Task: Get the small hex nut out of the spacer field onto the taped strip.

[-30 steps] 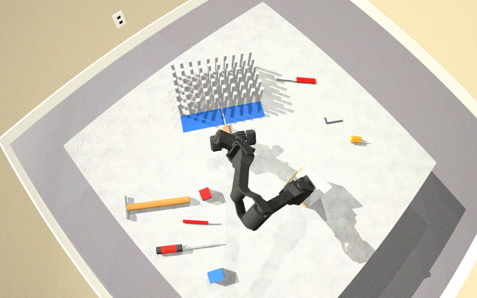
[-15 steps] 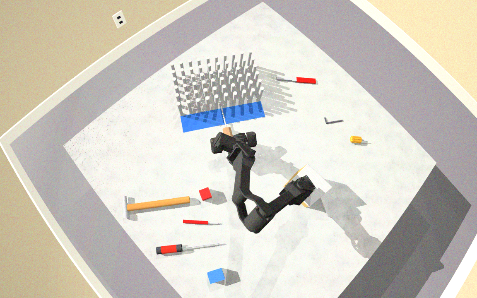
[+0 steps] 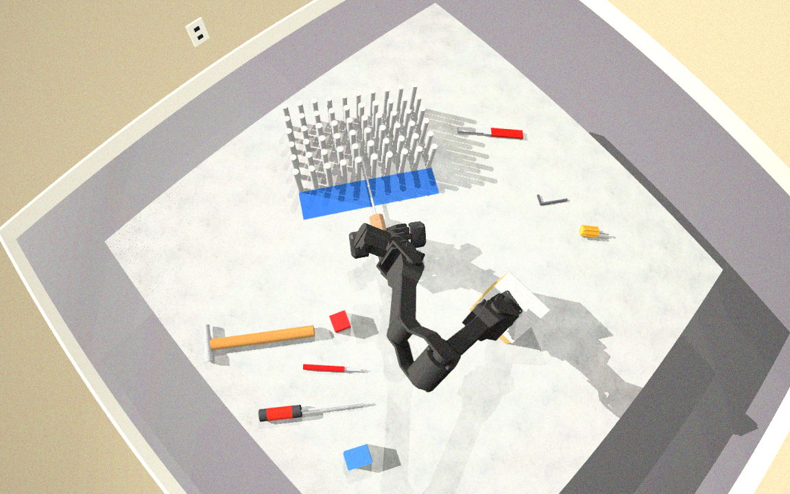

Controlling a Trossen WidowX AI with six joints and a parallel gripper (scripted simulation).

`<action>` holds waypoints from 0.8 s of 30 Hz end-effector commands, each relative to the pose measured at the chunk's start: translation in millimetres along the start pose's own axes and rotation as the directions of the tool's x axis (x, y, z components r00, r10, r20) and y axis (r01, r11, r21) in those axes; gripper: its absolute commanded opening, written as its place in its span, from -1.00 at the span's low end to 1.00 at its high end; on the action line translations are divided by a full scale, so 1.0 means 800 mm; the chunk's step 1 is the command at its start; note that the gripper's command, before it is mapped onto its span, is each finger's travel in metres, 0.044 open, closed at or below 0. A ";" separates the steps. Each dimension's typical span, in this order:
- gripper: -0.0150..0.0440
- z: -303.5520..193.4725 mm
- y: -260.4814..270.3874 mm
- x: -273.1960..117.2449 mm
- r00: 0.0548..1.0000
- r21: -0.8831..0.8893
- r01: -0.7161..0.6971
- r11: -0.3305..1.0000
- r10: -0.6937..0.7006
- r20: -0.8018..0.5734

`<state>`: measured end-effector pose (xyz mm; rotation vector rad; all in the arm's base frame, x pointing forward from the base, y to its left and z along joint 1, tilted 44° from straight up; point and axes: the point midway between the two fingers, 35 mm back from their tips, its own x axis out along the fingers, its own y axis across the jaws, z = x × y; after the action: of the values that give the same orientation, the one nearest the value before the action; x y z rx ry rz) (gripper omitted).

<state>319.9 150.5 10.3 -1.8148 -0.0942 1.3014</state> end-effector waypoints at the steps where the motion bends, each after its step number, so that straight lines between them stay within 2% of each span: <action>1: -0.49 0.003 -0.001 -0.003 1.000 0.005 0.002 1.000 -0.002 0.000; 24: -0.49 0.017 -0.001 -0.013 1.000 0.005 0.001 1.000 -0.001 0.001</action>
<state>307.1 153.5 15.2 -1.8138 -0.0939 1.3031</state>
